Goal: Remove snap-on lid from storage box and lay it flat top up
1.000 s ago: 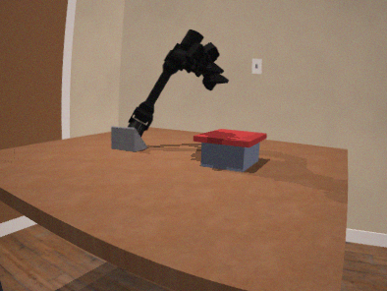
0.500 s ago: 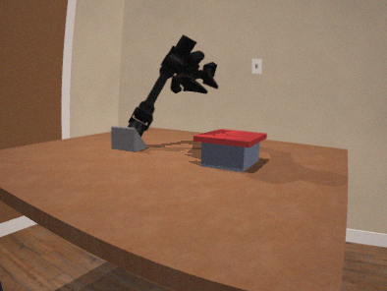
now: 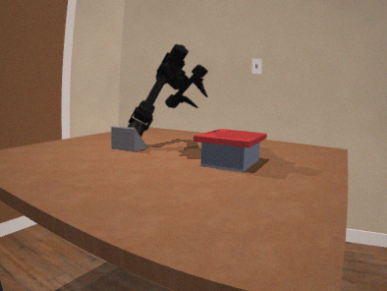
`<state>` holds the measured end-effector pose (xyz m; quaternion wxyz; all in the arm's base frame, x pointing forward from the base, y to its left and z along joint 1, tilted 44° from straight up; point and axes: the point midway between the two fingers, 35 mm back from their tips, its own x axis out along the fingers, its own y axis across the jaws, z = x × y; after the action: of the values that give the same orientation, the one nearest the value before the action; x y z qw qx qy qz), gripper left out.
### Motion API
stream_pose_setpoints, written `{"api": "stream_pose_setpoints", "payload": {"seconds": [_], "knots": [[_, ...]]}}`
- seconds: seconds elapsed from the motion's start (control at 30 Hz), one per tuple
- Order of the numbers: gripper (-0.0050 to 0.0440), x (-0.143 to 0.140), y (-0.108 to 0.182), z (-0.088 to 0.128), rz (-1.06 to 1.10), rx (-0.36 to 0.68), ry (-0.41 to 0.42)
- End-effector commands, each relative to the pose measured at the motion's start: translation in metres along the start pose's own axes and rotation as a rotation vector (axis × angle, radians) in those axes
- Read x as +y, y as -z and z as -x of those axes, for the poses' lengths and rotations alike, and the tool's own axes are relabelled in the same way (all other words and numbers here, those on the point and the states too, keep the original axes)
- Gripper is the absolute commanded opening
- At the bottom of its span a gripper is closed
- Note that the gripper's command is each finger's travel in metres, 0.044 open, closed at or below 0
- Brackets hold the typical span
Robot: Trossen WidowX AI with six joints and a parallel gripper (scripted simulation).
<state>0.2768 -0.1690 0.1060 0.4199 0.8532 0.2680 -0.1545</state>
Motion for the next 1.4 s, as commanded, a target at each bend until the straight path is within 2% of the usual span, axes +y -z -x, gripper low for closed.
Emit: {"api": "stream_pose_setpoints", "payload": {"seconds": [0.0,0.4,0.57,0.7,1.03,1.37], "knots": [[0.0235,-0.012,0.011,0.005,-0.144,0.013,0.003],[0.0235,-0.013,0.011,0.004,-0.144,0.013,0.003],[0.0235,-0.050,0.016,-0.023,-0.180,0.016,0.030],[0.0235,-0.059,0.018,-0.031,-0.172,0.015,0.023],[0.0235,-0.059,0.018,-0.036,-0.144,0.013,0.004],[0.0235,-0.058,0.016,-0.052,-0.143,0.009,0.010]]}}
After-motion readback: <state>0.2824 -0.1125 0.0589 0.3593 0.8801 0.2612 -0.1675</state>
